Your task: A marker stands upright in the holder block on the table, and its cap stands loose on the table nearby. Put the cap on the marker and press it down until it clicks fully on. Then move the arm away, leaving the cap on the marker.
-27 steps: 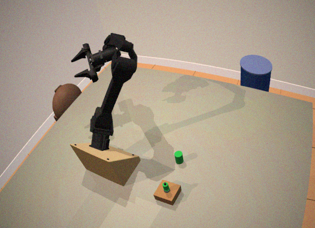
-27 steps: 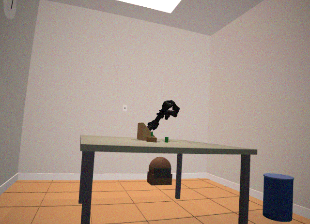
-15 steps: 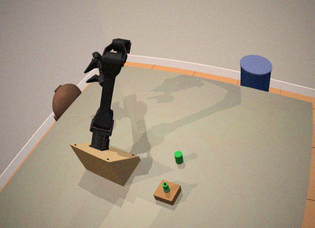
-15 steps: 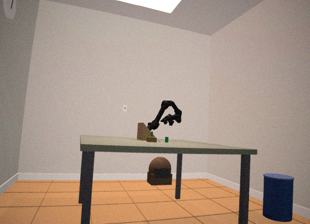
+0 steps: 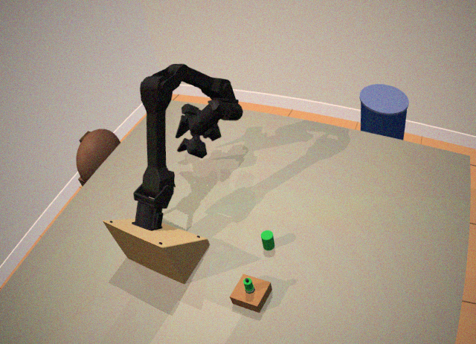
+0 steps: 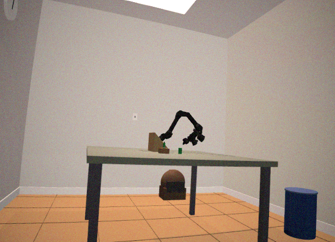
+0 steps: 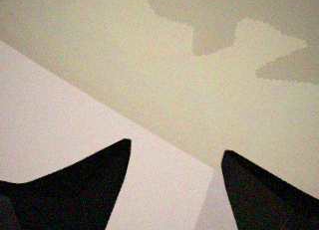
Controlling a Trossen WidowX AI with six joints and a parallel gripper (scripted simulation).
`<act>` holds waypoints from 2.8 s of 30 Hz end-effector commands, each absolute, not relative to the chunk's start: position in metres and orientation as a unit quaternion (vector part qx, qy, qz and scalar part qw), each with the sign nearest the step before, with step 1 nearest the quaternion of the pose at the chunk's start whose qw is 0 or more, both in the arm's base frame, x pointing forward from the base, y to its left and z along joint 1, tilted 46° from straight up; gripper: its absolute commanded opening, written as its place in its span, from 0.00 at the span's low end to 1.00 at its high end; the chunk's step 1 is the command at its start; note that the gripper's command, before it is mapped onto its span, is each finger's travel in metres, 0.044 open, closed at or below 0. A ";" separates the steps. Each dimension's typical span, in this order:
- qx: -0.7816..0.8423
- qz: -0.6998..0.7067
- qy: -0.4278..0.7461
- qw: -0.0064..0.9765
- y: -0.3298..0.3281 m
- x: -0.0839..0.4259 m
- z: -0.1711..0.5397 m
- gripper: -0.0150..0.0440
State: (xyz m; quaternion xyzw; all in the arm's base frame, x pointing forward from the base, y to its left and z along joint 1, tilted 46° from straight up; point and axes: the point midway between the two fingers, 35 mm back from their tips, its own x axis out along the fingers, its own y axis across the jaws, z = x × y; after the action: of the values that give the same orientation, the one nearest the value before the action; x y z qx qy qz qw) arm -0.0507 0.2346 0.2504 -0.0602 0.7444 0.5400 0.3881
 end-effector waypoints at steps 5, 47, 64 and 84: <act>0.028 0.493 0.721 0.486 0.247 0.054 0.223 0.69; 0.246 0.289 0.598 0.706 0.023 0.297 0.097 0.69; 0.246 0.289 0.598 0.706 0.043 0.301 0.076 0.69; 0.247 0.290 0.597 0.706 0.066 0.304 0.054 0.69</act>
State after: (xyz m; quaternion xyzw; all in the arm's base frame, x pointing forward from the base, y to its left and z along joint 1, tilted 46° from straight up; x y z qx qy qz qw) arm 0.3040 0.0618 0.0577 0.2434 0.5968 0.2897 0.7076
